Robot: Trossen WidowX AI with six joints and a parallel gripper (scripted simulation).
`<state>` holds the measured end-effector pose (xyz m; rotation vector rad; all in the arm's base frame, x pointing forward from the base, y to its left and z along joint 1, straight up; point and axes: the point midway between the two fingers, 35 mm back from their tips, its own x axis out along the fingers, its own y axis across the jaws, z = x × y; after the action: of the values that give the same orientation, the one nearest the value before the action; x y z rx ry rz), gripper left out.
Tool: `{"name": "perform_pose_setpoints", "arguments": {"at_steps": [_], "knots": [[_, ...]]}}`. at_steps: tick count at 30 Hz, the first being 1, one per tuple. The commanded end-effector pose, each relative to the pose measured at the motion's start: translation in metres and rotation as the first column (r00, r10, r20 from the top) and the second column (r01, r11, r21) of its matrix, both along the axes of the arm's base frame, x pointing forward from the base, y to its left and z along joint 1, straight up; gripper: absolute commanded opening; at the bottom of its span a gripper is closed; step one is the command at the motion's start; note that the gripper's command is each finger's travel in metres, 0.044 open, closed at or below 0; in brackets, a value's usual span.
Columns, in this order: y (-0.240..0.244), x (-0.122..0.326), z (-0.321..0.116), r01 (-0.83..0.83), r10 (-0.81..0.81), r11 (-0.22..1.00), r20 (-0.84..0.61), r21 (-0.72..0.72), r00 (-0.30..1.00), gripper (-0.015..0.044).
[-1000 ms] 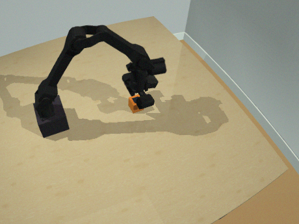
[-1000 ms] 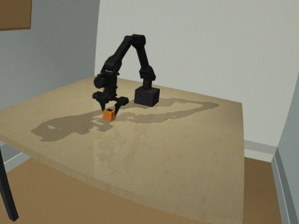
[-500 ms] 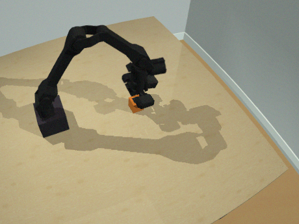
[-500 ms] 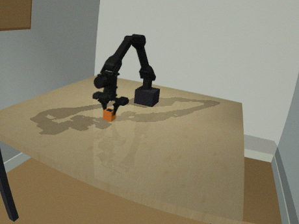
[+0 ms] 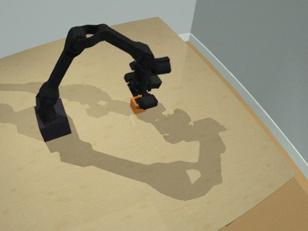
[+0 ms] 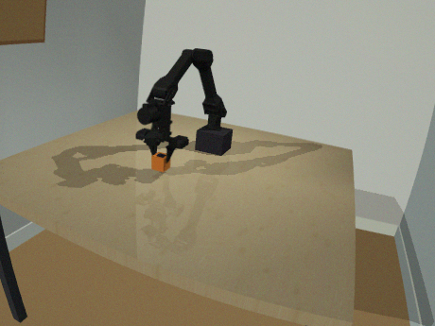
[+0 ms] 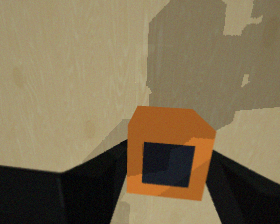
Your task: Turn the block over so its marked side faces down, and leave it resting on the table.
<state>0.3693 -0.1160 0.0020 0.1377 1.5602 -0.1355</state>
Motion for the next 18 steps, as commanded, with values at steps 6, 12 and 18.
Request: {"name": "perform_pose_setpoints", "arguments": {"at_steps": [6, 12, 18], "knots": [[-0.0024, 0.0064, 0.0097, -0.001, 0.001, 1.0, 0.061, -0.015, 0.998, 0.0], [-0.0031, 0.0081, 0.0056, 0.004, 0.001, 1.0, 0.148, -0.028, 0.989, 0.0], [-0.0035, 0.0086, 0.0029, 0.008, 0.002, 0.999, 0.235, -0.042, 0.972, 0.0]]}}
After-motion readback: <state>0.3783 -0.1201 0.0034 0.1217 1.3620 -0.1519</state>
